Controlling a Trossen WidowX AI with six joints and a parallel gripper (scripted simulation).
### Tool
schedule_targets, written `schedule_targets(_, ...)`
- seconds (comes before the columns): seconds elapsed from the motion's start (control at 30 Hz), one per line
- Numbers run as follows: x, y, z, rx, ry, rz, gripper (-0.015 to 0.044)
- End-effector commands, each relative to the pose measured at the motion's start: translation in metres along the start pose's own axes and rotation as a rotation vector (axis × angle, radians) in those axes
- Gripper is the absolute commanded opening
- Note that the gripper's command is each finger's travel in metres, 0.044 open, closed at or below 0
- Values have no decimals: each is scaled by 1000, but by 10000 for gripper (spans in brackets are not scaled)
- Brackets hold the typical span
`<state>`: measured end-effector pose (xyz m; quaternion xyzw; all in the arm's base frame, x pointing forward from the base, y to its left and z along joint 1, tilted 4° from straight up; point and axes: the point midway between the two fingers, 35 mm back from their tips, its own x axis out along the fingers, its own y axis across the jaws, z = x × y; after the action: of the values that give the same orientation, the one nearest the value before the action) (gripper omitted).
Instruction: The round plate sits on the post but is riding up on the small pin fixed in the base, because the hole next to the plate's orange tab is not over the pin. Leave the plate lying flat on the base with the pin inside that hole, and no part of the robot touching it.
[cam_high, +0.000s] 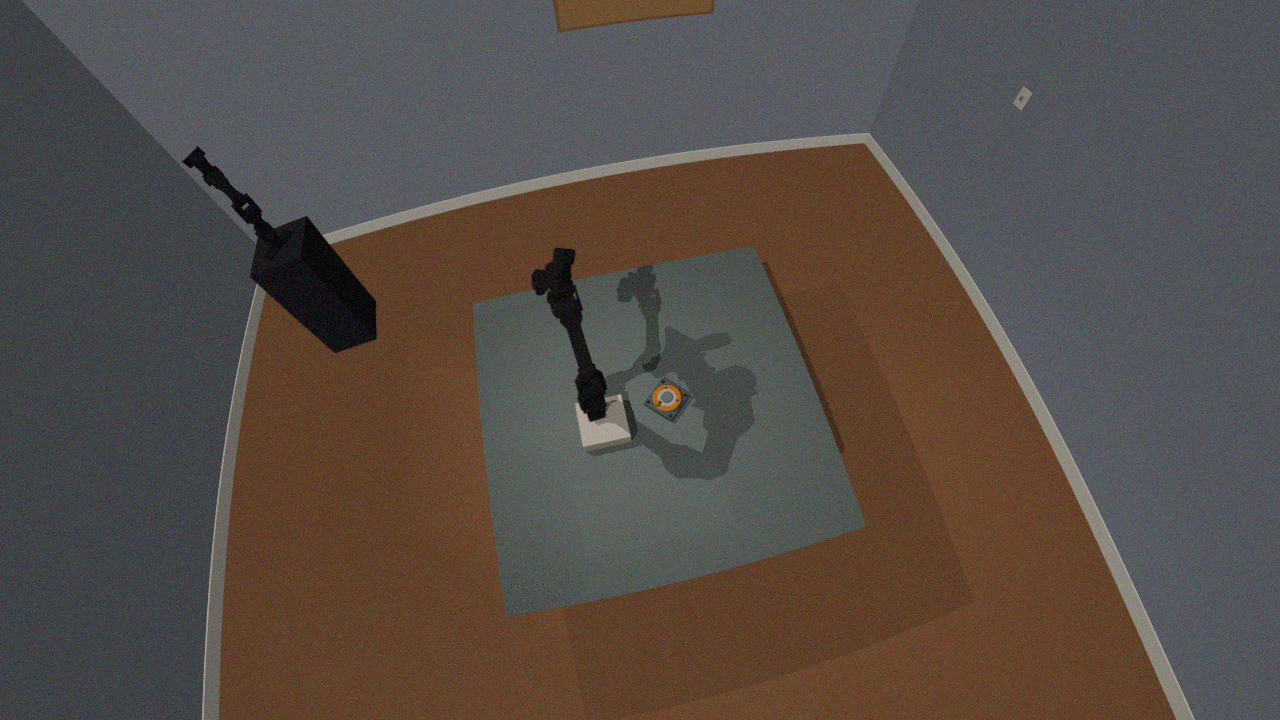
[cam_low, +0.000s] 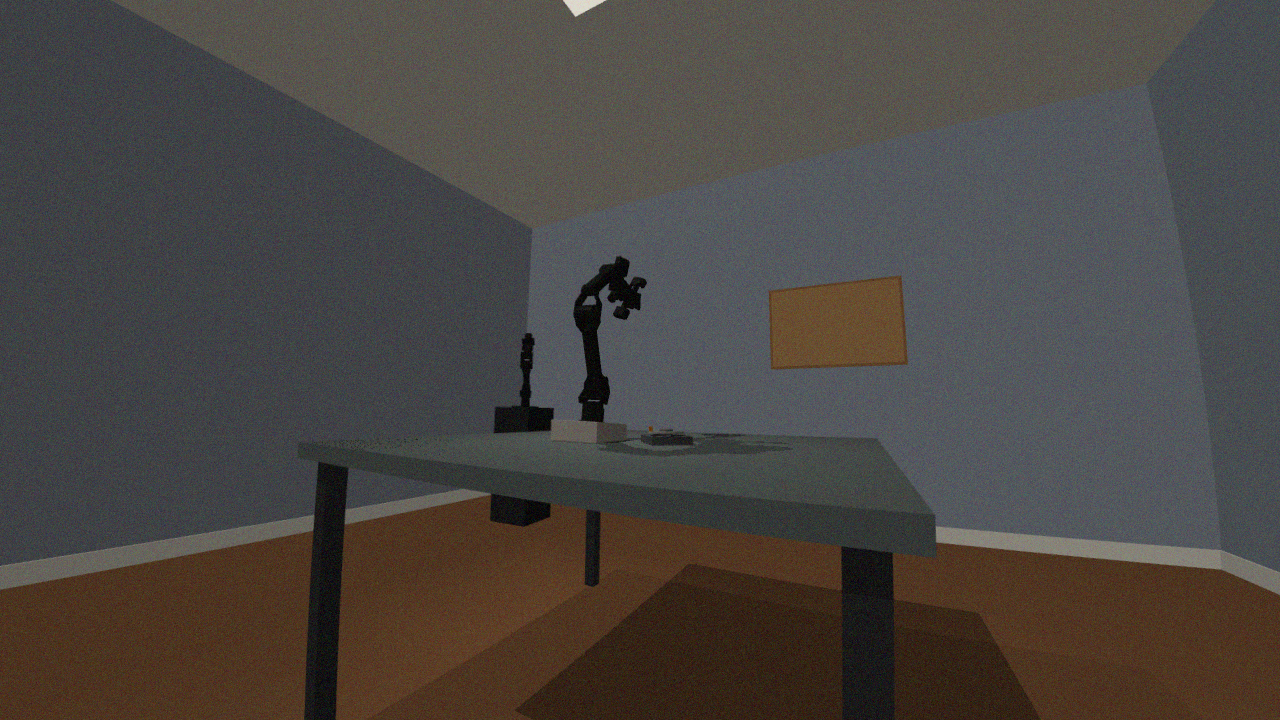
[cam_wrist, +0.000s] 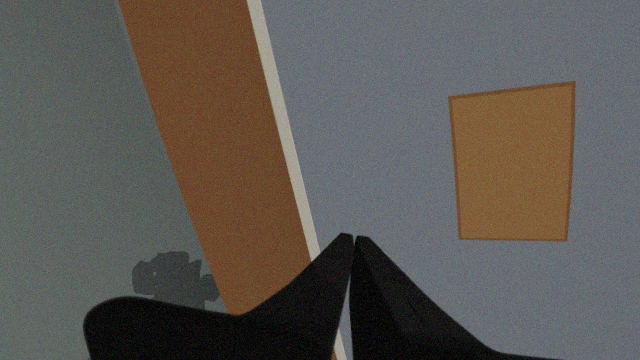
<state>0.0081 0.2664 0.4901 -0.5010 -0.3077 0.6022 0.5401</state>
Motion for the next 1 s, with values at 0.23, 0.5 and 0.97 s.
schedule_targets(0.23, 47, 48, -142, 417, 450, 91, 0)
schedule_targets(0.5, 34, 106, -253, 798, 787, 102, 0)
schedule_targets(0.97, -60, 238, -374, 1542, 1298, -31, 0)
